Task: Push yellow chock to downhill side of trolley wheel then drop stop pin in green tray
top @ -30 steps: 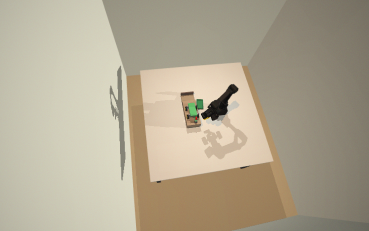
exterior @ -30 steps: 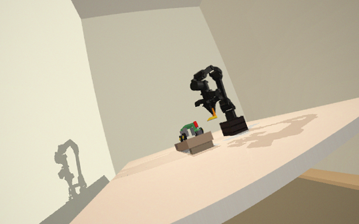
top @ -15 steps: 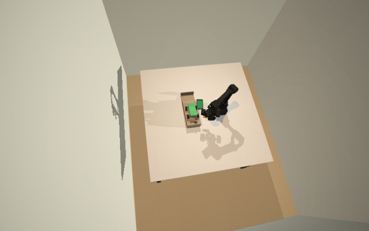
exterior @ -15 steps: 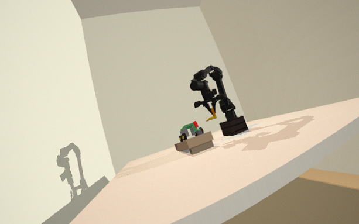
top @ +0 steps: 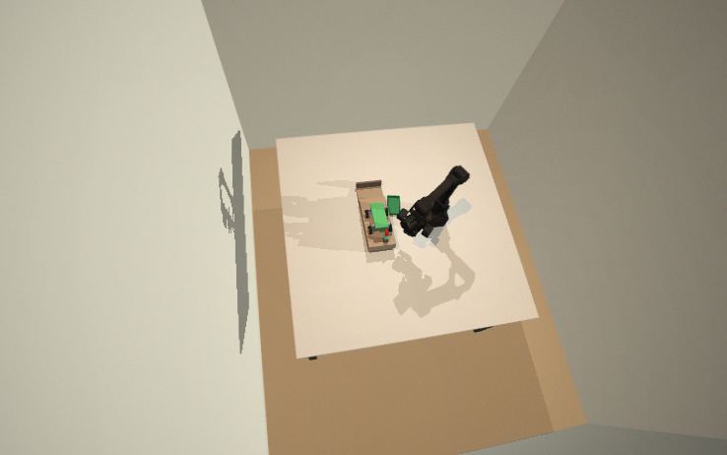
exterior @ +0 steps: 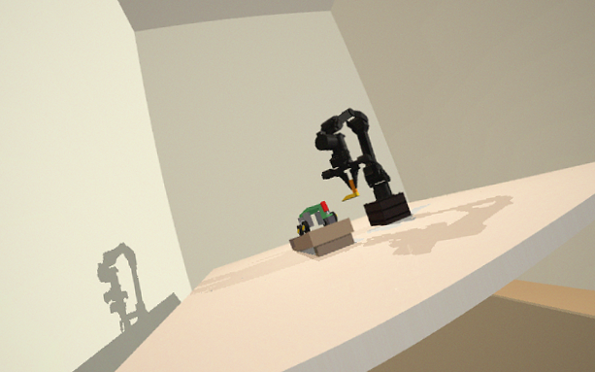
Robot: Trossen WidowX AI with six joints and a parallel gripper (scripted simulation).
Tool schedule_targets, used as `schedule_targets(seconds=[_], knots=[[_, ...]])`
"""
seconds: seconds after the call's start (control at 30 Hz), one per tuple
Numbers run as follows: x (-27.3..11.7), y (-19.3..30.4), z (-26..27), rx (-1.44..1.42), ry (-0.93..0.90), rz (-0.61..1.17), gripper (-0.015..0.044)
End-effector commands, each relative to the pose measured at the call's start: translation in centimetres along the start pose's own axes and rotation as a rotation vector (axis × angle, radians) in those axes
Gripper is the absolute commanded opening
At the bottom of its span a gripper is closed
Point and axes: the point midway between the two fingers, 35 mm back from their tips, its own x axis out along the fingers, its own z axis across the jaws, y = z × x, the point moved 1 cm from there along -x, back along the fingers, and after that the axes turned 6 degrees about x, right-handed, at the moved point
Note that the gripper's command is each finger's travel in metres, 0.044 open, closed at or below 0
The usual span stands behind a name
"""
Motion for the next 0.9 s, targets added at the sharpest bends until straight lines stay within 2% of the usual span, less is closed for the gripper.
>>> schedule_targets(seconds=[0.0,0.87], knots=[[-0.02,0.01,-0.02,0.159,0.001,0.0,0.0],[-0.02,0.01,-0.01,1.061,0.003,-0.002,0.0]])
